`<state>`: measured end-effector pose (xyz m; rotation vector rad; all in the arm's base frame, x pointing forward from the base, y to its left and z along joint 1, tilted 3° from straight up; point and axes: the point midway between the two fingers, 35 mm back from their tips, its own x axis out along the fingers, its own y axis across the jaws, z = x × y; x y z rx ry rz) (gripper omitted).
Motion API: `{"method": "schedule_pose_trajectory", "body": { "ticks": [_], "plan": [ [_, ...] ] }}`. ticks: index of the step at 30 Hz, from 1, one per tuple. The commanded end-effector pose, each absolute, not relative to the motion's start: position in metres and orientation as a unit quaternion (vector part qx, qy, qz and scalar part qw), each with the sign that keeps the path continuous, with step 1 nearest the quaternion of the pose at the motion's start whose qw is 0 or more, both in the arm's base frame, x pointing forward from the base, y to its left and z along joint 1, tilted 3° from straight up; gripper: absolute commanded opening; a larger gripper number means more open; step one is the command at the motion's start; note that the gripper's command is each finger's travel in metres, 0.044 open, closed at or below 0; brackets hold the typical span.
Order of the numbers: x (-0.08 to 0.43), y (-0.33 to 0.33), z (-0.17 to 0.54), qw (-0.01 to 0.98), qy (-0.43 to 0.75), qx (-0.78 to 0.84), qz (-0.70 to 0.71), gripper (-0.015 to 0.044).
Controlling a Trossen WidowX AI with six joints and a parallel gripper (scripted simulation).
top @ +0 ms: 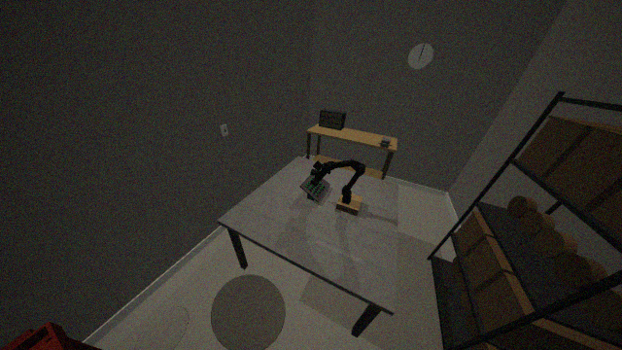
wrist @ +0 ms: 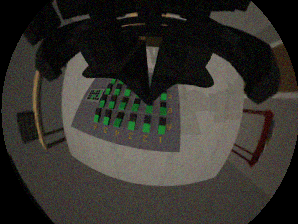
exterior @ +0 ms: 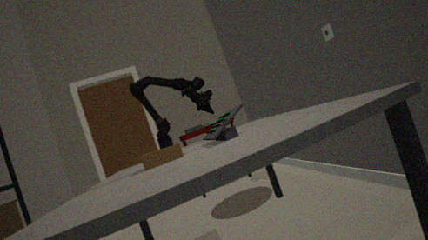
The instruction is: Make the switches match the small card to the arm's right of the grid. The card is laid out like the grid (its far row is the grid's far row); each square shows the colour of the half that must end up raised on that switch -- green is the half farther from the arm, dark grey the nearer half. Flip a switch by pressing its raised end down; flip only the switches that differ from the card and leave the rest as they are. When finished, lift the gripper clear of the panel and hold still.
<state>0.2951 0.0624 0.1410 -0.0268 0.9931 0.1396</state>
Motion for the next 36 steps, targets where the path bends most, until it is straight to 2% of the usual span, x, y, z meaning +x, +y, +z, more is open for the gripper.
{"method": "schedule_pose_trajectory", "body": {
  "ticks": [1,36],
  "plan": [
    [0.299,0.064,0.124,0.870,0.489,-0.014,0.064,0.0000],
    [0.312,0.066,0.104,0.870,0.489,-0.014,0.064,0.0000]
  ]
}}
